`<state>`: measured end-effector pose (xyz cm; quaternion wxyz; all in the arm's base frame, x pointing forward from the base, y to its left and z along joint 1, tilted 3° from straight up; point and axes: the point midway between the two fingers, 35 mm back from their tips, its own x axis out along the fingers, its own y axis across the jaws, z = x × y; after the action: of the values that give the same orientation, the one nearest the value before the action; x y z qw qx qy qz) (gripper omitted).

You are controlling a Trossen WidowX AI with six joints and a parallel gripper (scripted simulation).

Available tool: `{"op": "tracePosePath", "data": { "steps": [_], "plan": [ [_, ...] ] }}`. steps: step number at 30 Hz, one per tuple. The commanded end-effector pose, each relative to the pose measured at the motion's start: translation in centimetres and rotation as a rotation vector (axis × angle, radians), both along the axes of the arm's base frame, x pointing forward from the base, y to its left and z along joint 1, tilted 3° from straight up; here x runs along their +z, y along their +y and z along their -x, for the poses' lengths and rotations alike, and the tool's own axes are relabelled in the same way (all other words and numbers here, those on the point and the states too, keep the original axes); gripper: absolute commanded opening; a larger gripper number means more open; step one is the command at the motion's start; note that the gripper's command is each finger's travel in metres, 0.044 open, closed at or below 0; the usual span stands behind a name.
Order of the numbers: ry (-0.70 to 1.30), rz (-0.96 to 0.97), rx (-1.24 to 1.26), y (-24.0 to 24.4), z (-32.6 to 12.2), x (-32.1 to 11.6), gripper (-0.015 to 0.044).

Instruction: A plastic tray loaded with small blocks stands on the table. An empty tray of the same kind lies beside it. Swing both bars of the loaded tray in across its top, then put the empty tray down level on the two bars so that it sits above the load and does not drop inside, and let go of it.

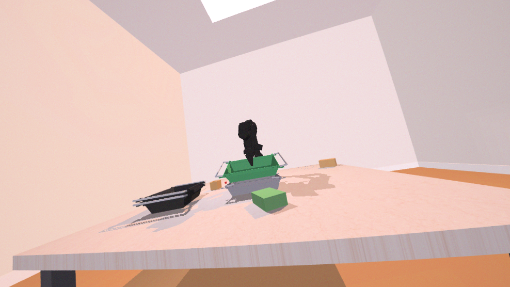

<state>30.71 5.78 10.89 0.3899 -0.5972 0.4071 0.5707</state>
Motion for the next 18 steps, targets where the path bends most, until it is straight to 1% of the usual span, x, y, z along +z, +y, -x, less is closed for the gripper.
{"op": "tracePosePath", "data": {
  "steps": [1, 18],
  "plan": [
    [0.011, 0.007, 0.002, -0.23, 0.40, -0.51, 0.0000],
    [0.012, 0.007, 0.002, -0.41, 0.74, -1.27, 0.0000]
  ]
}}
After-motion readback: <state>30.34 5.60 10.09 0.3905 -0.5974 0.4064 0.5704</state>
